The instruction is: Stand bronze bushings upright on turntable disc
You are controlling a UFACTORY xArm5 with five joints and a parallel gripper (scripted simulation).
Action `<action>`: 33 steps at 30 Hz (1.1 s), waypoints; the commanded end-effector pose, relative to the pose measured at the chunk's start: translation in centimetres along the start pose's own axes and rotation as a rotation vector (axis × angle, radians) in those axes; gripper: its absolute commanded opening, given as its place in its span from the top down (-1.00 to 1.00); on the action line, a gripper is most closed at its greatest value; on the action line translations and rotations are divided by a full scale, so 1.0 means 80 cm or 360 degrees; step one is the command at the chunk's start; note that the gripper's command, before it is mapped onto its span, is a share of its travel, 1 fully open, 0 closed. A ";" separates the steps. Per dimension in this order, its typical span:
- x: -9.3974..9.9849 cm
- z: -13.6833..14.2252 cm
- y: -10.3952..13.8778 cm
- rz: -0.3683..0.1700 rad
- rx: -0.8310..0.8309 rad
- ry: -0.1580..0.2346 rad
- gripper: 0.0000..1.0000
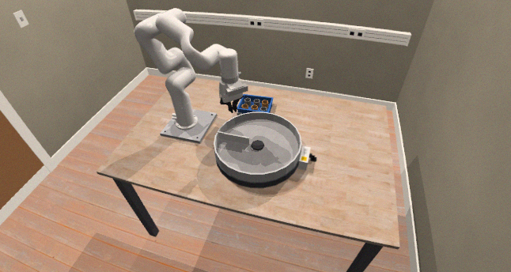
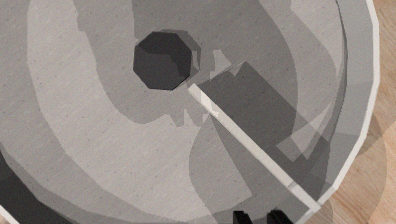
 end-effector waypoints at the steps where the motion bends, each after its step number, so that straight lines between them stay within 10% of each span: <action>1: 0.001 0.000 -0.001 0.0004 0.0000 -0.0003 0.73; 33: 0.001 0.000 -0.001 0.0004 0.0000 -0.0003 0.66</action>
Point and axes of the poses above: the point where the finger pads meet when closed, its own x axis back along the fingers, its own z axis across the jaws, y = z × x, the point moved 3 cm from there along x, back along the fingers, and after that the axes turned 2 degrees about x, right-handed, at the moved point
